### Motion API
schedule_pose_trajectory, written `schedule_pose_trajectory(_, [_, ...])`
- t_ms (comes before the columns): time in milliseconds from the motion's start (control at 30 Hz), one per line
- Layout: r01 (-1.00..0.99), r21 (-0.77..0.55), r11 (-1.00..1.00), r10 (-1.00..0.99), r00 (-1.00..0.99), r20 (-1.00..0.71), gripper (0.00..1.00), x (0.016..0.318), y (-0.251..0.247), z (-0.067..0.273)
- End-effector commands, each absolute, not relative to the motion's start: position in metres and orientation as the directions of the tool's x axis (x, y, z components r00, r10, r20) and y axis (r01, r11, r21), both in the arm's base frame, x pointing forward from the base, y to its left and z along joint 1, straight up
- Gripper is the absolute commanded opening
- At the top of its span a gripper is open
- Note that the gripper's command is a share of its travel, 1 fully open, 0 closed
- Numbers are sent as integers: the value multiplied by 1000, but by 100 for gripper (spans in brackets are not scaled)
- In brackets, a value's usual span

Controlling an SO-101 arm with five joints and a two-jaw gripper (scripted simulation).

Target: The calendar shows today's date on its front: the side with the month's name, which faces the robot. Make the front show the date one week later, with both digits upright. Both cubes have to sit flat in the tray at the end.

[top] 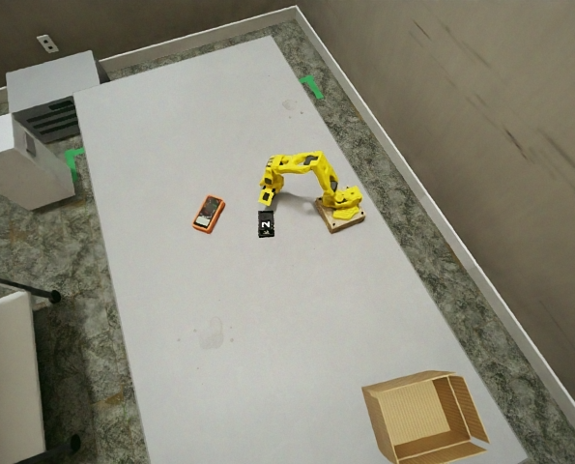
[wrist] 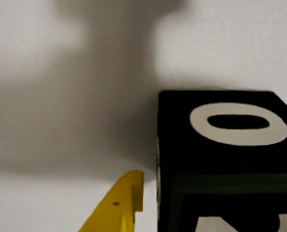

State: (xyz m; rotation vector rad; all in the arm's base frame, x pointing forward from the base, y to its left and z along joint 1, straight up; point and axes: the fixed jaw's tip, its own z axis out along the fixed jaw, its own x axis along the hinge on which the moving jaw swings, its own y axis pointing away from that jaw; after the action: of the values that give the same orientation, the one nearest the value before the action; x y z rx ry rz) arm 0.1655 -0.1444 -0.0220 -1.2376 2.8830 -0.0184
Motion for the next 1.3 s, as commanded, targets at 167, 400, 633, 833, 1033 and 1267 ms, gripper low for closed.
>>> schedule_pose_trajectory(167, [-723, 6, 691, -723, -691, 0, 35, 161, -143, -27])
schedule_pose_trajectory(400, [-723, 6, 691, -723, -691, 0, 35, 161, -143, -27])
schedule_pose_trajectory(633, [-723, 6, 691, -723, -691, 0, 33, 162, -144, -27])
schedule_pose_trajectory(833, [-723, 6, 691, -723, -691, 0, 32, 163, -145, -27])
schedule_pose_trajectory(1033, [-723, 6, 691, -723, -691, 0, 30, 164, -146, -27])
schedule_pose_trajectory(1267, [-723, 6, 691, -723, -691, 0, 28, 165, -147, -27])
